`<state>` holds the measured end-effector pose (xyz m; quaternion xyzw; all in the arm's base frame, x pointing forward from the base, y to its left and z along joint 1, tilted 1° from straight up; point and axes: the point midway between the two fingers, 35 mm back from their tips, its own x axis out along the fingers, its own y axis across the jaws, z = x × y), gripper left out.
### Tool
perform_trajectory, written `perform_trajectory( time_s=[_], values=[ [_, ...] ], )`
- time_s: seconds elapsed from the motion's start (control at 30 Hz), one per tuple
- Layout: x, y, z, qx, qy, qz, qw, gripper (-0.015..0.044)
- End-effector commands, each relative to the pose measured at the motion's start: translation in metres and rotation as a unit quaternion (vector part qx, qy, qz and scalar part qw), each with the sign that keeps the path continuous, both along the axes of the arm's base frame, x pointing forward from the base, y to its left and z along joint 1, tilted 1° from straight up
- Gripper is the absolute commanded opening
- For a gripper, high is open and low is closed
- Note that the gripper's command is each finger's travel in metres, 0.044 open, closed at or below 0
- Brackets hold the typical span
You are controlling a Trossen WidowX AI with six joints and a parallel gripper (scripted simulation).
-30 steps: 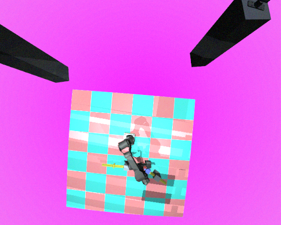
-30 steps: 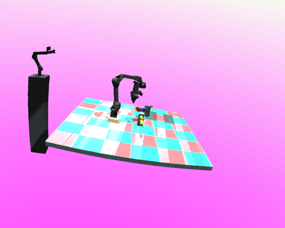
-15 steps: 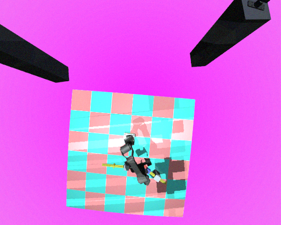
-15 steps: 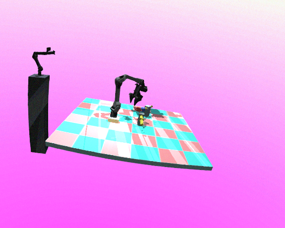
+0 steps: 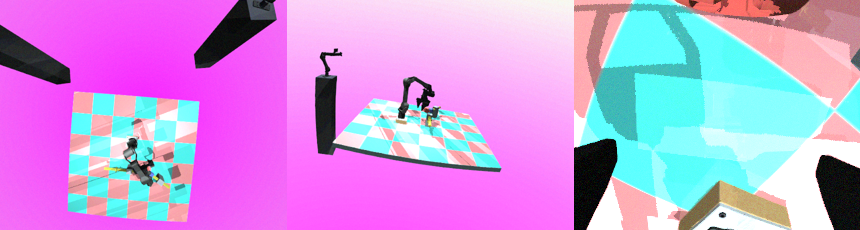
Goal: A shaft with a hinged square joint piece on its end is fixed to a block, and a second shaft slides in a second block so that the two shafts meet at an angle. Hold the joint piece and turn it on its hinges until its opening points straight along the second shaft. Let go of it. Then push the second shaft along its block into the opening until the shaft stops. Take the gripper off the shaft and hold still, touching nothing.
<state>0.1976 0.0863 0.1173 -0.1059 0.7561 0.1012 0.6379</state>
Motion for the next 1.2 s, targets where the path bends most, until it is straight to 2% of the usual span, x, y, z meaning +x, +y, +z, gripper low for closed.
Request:
perform_trajectory(
  time_s=[0.0, 0.17, 0.73, 1.17],
  values=[
    [-0.003, 0.000, -0.015, -0.001, 0.007, 0.002, 1.000, 0.0440],
    [0.002, 0.001, -0.015, -0.001, 0.007, 0.002, 1.000, 0.0440],
    [0.062, 0.019, -0.014, 0.000, 0.004, 0.002, 1.000, 0.0440],
    [0.062, 0.020, -0.029, 0.000, 0.004, 0.002, 1.000, 0.0440]
  ],
)
